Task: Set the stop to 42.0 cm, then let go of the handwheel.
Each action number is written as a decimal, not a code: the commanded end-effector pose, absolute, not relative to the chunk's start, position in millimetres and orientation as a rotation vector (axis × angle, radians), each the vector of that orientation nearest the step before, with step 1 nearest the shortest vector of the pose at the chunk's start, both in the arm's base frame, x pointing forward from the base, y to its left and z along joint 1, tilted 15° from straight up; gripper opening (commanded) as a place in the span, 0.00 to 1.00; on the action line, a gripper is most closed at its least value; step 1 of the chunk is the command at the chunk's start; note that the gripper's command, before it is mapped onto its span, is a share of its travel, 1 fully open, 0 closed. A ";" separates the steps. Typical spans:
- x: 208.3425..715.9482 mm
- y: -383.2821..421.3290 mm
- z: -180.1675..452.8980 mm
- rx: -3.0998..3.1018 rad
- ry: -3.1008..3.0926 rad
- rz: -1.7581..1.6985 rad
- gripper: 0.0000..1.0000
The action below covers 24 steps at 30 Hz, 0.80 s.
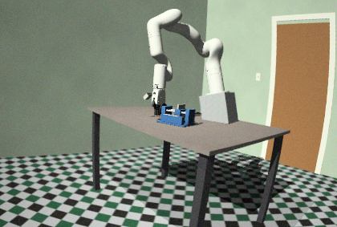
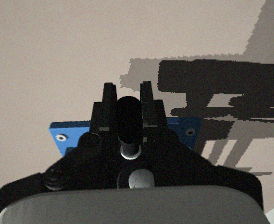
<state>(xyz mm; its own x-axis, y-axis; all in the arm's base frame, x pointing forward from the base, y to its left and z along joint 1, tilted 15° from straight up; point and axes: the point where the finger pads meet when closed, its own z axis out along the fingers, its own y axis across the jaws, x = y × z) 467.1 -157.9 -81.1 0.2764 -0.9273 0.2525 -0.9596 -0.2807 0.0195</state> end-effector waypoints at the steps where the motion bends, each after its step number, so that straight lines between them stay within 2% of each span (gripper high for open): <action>1: 463.1 -159.6 -81.7 2.372 -1.772 0.291 0.06; 24: 435.8 -163.3 -65.6 2.372 -1.772 0.291 0.06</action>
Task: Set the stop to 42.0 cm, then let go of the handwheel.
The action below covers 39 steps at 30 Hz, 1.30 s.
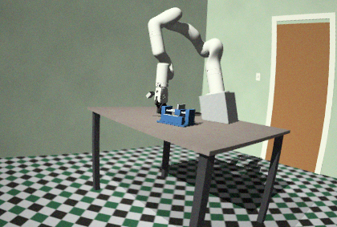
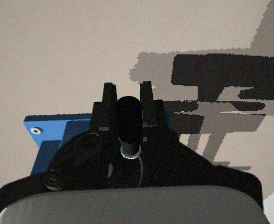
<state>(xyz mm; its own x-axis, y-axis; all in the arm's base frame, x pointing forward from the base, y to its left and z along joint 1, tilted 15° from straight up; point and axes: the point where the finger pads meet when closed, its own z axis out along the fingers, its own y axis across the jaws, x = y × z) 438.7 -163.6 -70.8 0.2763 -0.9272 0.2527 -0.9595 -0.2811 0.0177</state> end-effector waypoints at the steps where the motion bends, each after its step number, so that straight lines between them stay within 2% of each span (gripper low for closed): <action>1: 434.9 -163.1 -63.7 2.372 -1.772 0.291 0.06; 39: 436.9 -155.9 -39.6 2.372 -1.772 0.291 0.06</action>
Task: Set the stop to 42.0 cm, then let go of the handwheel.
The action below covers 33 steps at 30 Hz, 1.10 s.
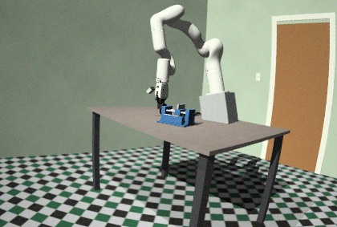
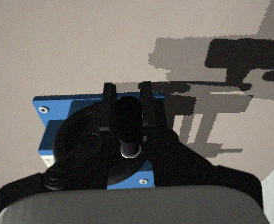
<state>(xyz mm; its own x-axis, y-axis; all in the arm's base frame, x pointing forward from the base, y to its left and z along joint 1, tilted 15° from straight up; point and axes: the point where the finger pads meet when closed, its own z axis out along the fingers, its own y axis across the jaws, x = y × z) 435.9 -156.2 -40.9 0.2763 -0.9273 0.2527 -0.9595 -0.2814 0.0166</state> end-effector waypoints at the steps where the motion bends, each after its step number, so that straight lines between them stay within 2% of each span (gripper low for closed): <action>1: 437.0 -155.8 -39.4 2.372 -1.772 0.291 0.06; 33: 439.0 -154.5 -36.7 2.372 -1.773 0.291 0.06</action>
